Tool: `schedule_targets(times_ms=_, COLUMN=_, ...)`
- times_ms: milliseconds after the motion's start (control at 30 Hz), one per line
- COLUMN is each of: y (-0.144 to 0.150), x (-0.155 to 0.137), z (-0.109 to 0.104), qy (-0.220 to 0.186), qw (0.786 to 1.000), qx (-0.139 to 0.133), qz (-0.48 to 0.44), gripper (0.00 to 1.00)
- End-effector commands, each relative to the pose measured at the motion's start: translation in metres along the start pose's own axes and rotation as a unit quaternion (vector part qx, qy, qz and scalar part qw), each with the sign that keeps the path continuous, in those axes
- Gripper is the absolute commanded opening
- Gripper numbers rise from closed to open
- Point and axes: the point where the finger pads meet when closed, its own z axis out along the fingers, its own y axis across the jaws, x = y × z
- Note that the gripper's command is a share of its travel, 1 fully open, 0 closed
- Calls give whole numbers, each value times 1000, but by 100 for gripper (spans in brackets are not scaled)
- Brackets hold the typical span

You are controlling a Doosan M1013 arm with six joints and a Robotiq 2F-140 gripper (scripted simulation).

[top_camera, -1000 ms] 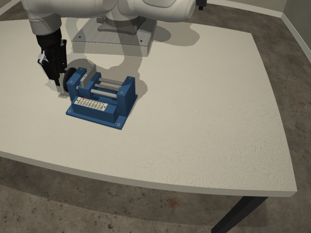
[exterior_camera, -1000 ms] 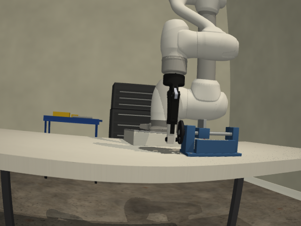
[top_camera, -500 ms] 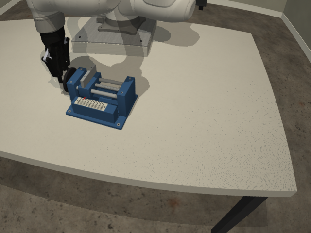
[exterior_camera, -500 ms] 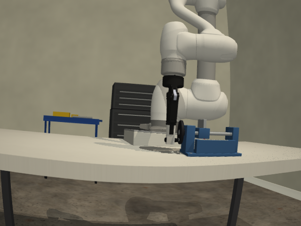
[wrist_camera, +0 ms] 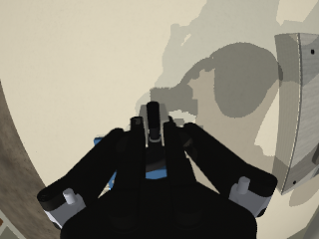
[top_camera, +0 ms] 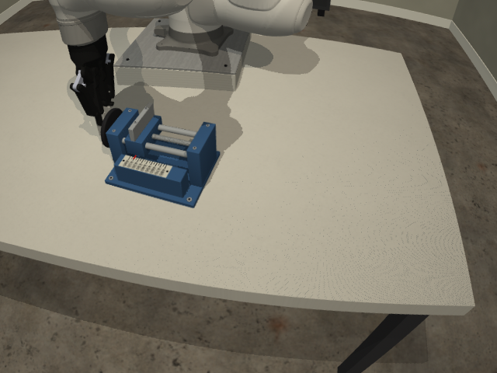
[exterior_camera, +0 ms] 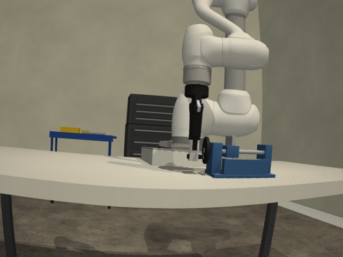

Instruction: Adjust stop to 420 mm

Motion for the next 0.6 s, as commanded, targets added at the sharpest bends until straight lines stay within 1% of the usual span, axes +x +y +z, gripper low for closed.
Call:
schedule_targets(times_ms=0, y=6, x=1, z=-5, qy=-1, qw=1000, qx=-1, qz=1, gripper=4)
schedule_targets(times_ms=300, y=9, x=1, z=-15, qy=-1, qw=1000, qx=-1, qz=1, gripper=4)
schedule_targets(times_ms=567, y=6, x=1, z=-33, qy=-1, qw=1000, qx=-1, qz=1, gripper=4)
